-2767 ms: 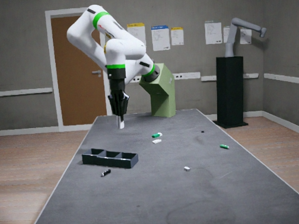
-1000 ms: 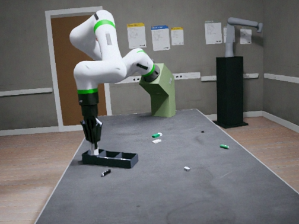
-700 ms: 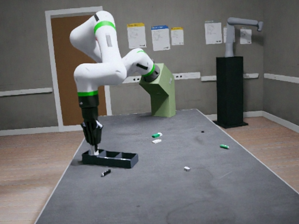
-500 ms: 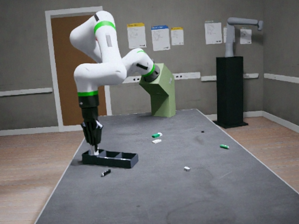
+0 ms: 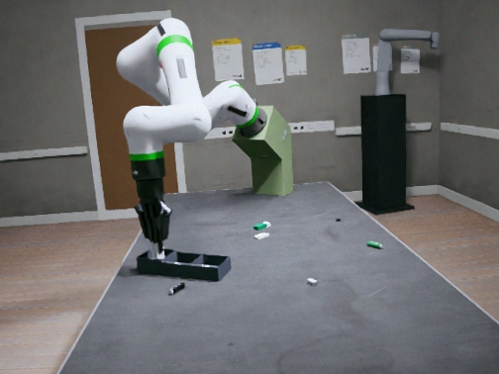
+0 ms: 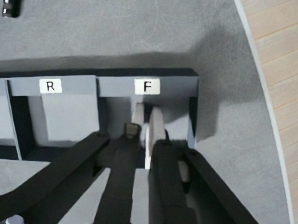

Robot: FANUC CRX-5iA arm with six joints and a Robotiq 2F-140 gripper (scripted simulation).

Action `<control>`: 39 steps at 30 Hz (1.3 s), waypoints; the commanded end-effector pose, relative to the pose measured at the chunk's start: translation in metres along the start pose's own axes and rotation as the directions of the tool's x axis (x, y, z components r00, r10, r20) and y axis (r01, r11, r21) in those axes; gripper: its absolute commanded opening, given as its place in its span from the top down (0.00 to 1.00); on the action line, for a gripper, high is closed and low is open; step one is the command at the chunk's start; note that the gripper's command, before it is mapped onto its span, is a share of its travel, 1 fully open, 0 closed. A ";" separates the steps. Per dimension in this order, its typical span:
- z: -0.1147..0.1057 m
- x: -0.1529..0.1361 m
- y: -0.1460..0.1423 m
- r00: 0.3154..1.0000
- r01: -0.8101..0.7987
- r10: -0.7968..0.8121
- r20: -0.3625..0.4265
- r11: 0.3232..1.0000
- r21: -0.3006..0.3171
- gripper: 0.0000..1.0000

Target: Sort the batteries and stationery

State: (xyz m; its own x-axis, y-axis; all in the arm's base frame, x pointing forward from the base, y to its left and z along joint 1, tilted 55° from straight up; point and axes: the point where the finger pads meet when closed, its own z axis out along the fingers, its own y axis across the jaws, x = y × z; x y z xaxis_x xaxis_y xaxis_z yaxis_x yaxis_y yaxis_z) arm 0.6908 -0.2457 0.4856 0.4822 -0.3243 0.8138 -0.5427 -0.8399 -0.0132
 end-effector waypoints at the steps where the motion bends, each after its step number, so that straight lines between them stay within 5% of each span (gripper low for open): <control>1: 0.000 0.000 0.000 1.000 0.000 0.000 0.000 1.000 0.000 0.85; 20: 0.000 0.000 0.000 1.000 0.000 0.000 0.000 1.000 0.000 0.85; 39: -0.023 0.000 0.000 1.000 0.000 0.000 0.000 1.000 0.000 0.85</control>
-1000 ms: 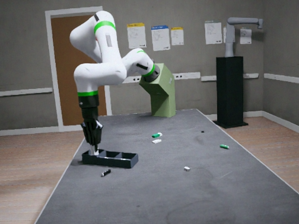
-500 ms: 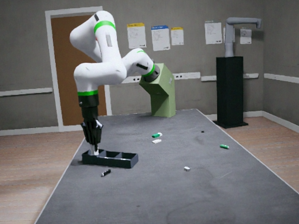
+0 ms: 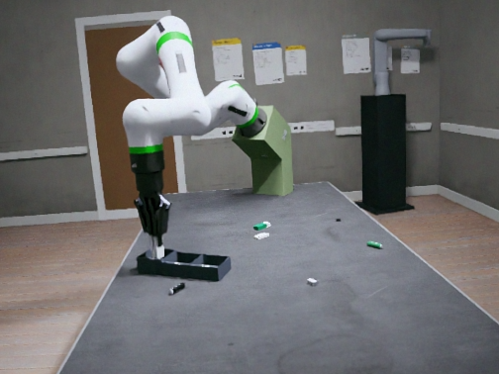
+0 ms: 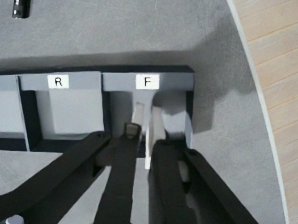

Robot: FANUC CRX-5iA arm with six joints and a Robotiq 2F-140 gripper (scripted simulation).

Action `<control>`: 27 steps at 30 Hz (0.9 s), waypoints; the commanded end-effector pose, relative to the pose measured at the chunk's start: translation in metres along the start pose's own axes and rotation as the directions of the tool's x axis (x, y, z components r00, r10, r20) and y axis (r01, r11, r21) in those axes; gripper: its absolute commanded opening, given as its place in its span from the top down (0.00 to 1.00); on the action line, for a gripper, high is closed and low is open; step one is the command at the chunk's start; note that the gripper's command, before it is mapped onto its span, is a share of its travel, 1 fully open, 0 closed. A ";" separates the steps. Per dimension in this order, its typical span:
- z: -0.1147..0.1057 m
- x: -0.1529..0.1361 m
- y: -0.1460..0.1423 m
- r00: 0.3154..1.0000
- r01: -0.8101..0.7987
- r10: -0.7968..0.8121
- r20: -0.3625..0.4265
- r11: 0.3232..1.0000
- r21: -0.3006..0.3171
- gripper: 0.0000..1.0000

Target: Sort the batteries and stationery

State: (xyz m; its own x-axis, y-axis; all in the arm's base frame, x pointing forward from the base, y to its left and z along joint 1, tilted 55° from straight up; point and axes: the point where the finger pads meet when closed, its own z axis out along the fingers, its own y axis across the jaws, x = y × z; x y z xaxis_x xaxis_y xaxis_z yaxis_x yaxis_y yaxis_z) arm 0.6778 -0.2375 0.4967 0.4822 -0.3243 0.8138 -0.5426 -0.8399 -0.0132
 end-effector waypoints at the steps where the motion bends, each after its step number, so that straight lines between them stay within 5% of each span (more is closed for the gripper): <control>1: -0.005 0.000 0.000 1.000 0.000 0.000 0.000 1.000 0.000 0.85; 18: -0.041 0.000 0.000 1.000 0.000 0.000 0.000 1.000 0.000 0.85; 27: -0.041 -0.009 -0.044 1.000 0.000 0.000 0.000 1.000 0.000 0.85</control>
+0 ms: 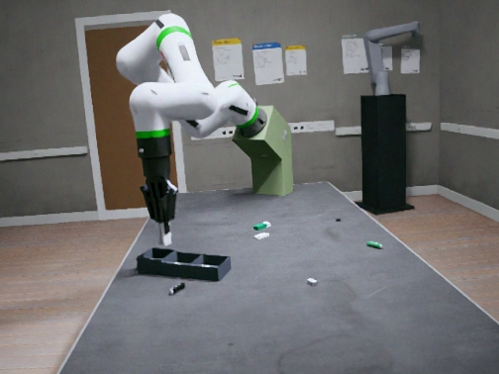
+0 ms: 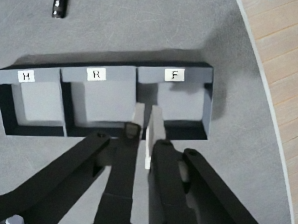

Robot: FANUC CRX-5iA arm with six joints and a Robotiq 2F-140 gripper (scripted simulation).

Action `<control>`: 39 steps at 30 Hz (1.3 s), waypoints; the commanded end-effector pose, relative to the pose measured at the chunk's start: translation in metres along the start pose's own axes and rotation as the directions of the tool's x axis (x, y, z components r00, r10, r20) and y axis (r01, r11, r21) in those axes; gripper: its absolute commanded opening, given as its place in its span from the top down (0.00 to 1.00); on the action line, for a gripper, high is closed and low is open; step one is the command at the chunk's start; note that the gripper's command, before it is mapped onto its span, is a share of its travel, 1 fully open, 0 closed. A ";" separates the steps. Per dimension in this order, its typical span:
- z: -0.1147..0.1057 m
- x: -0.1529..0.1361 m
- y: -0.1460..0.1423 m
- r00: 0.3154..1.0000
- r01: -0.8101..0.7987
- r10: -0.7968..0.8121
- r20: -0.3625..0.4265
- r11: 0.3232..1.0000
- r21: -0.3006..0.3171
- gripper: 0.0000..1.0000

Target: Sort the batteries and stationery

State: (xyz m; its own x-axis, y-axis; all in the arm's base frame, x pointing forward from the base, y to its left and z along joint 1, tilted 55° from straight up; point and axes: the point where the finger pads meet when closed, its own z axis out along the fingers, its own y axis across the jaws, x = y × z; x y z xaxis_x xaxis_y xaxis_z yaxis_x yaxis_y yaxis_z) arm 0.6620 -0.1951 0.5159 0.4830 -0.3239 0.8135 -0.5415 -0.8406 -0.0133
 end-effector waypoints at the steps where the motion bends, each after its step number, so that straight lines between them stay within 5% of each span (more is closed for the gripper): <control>1: 0.000 -0.003 -0.017 1.000 -0.001 0.001 -0.001 1.000 -0.001 0.85; 10: 0.000 -0.011 -0.055 1.000 -0.001 0.001 -0.001 1.000 -0.001 0.85; 19: 0.005 -0.011 -0.055 1.000 -0.001 0.001 -0.001 1.000 -0.001 0.85; 39: 0.053 -0.011 -0.055 1.000 -0.001 0.001 -0.001 1.000 -0.001 0.85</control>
State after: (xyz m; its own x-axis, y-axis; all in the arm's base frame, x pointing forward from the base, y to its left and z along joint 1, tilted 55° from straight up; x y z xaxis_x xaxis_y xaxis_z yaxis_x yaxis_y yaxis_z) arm 0.7183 -0.1657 0.4803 0.4822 -0.3244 0.8138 -0.5428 -0.8398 -0.0131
